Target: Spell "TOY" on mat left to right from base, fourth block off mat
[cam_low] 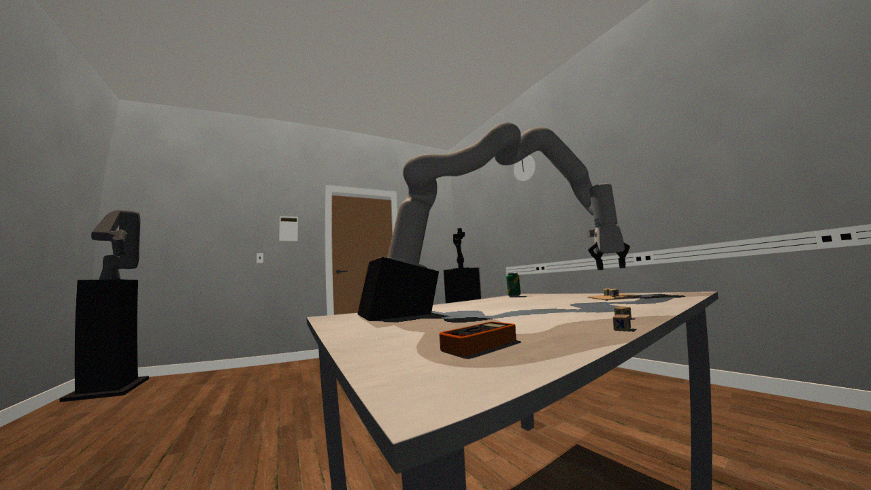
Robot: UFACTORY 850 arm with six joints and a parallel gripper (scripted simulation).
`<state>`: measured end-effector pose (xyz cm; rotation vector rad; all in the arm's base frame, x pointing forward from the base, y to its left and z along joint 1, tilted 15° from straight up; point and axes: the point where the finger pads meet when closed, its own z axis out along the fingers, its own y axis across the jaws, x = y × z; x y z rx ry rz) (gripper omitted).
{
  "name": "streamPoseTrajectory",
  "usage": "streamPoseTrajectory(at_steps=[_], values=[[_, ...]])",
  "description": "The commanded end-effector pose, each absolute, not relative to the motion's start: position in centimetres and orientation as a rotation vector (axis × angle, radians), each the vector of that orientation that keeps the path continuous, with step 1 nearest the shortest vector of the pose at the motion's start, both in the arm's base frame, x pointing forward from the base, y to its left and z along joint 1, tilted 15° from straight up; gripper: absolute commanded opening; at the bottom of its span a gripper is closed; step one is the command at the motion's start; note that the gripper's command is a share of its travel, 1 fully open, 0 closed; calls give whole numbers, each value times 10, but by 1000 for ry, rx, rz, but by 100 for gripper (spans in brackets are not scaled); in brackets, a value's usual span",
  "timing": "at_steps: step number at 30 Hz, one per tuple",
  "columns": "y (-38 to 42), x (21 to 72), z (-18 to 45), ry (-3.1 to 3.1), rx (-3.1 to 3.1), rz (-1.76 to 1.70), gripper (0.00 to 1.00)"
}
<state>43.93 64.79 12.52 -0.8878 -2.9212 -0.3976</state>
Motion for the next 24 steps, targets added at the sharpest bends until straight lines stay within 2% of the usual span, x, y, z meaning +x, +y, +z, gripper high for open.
streamPoseTrajectory(at_steps=[1,8,12,15,17,24], values=[[649,440,127,-2922,-888,-401,100],[640,449,123,-2926,-878,-400,100],[596,491,107,-2944,-830,-393,100],[589,497,105,-2946,-823,-392,100],[554,525,93,-2959,-788,-389,100],[488,569,72,-2979,-726,-388,100]])
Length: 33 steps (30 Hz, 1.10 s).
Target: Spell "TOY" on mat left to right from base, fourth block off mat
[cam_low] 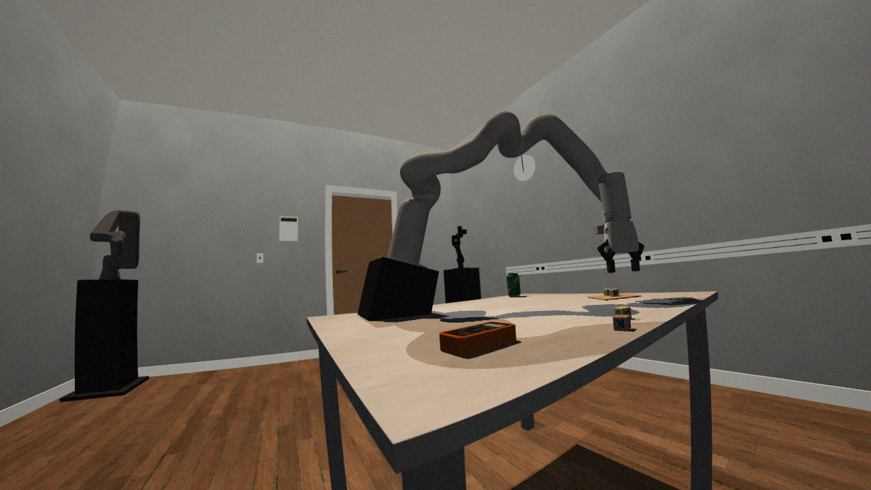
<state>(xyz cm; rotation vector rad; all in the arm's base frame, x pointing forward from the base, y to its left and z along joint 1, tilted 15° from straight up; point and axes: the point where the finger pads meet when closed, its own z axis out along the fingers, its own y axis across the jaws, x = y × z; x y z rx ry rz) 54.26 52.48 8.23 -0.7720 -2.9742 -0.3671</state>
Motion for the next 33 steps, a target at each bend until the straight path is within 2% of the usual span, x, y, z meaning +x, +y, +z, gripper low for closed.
streamPoseTrajectory(at_steps=[1,8,21,28,29,33], values=[[478,575,69,-2981,-717,-388,100],[424,603,53,-2996,-670,-391,100],[264,653,11,-3035,-542,-412,100],[249,656,7,-3039,-530,-414,100],[249,656,7,-3039,-530,-414,64],[249,656,7,-3039,-530,-414,64]])
